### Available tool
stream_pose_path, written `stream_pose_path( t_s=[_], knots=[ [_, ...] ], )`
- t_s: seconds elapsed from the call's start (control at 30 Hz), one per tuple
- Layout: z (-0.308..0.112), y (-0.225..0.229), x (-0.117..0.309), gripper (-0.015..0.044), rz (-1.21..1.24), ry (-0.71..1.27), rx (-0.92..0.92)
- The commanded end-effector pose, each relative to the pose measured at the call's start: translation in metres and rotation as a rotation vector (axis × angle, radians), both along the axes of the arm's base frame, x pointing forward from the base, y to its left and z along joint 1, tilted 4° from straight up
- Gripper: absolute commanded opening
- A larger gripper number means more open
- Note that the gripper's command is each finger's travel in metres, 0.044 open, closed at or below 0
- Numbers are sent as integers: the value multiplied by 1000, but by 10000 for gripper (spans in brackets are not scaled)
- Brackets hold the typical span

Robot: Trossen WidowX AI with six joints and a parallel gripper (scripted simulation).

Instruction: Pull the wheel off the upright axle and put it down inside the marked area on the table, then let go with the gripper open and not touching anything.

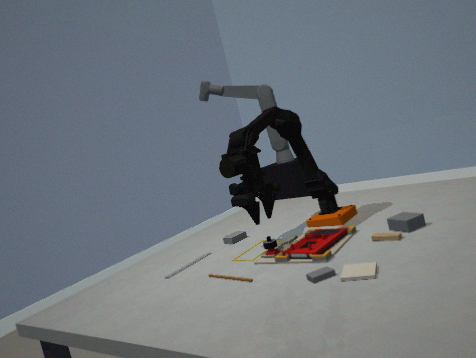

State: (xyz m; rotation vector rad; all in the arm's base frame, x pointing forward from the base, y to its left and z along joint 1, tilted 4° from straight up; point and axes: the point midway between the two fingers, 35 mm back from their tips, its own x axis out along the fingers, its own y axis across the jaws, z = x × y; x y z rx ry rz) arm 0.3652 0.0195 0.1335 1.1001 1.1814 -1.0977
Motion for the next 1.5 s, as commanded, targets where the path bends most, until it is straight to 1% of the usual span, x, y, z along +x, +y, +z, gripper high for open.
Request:
stream_pose_path(
  t_s=[0.0,0.37,0.5,0.63,0.9,1.07,1.1,1.47],
  knots=[
    [-13,-2,0,300,4,10,-5],
    [-71,-3,2,300,4,10,-5],
    [-74,-3,2,300,4,10,-5],
    [-71,-3,3,195,-1,11,-1],
    [-71,-3,3,142,-1,11,-1],
    [-70,-3,3,10,0,11,-1],
    [-70,-2,3,0,0,11,-2],
    [-66,-2,3,0,0,11,-2]
  ],
)
